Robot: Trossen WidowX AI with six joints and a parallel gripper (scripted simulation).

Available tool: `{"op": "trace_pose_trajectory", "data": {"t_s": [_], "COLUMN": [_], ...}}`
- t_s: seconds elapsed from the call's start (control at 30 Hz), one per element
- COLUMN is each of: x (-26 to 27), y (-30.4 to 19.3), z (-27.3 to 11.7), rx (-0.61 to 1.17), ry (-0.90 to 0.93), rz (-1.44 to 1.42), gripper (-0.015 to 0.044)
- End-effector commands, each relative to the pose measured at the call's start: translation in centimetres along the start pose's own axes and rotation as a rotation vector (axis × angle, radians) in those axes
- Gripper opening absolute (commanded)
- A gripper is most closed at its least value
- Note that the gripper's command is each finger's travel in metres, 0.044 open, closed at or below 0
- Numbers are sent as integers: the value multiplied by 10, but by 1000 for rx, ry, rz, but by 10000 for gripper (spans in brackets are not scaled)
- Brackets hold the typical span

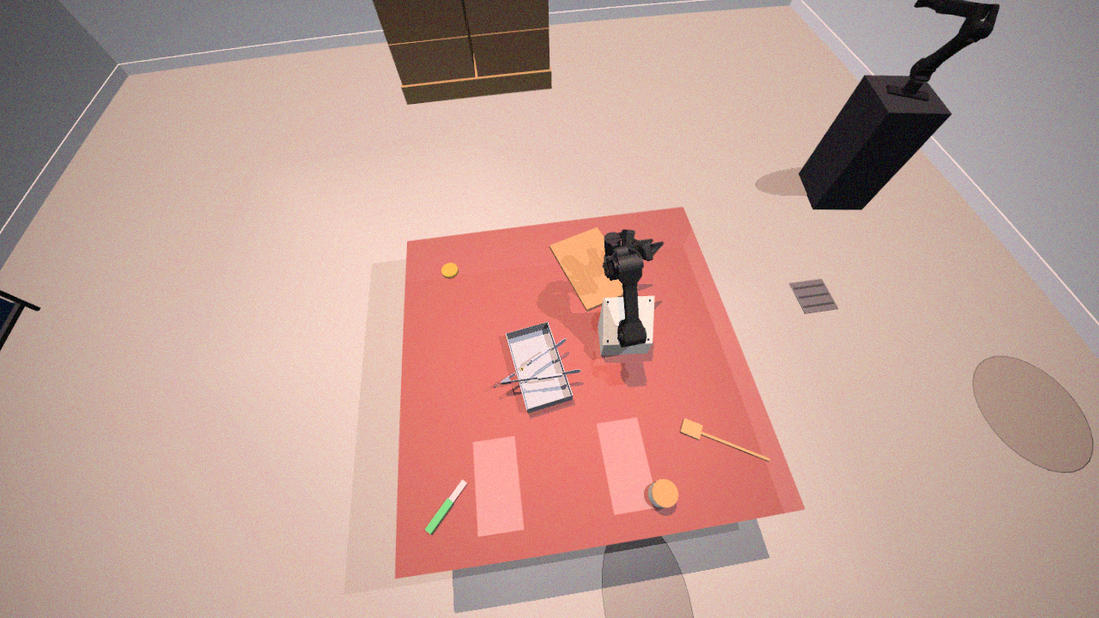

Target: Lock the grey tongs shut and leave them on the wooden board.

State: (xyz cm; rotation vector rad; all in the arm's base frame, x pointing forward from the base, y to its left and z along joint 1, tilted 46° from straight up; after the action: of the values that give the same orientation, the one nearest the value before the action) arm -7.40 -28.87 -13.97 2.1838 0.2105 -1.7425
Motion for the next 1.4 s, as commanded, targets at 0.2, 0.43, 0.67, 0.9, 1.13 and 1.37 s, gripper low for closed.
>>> {"op": "trace_pose_trajectory", "data": {"t_s": [0.2, 0.43, 0.67, 0.9, 1.13, 1.37], "x": [18, 51, 72, 76, 68, 44], "y": [33, 88, 117, 117, 103, 60], "z": [-20, -83, -165, -240, -323, -409], "rx": [-114, -337, -523, -645, -768, -842], "ry": [125, 387, 627, 815, 1024, 1257], "rz": [-49, -182, -334, -485, -664, -900], "gripper": [440, 440, 440, 440, 440, 440]}}
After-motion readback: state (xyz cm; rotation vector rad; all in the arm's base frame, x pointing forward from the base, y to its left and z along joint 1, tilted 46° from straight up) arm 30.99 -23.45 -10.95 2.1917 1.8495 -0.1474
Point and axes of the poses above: the point midway between the two fingers, 35 mm back from their tips, its own z axis out along the fingers, its own x axis across the jaws, y = z × x, the point moved 1 cm from there along -z, back along the fingers, and after that the axes turned 5 degrees about z, right-handed, at the moved point
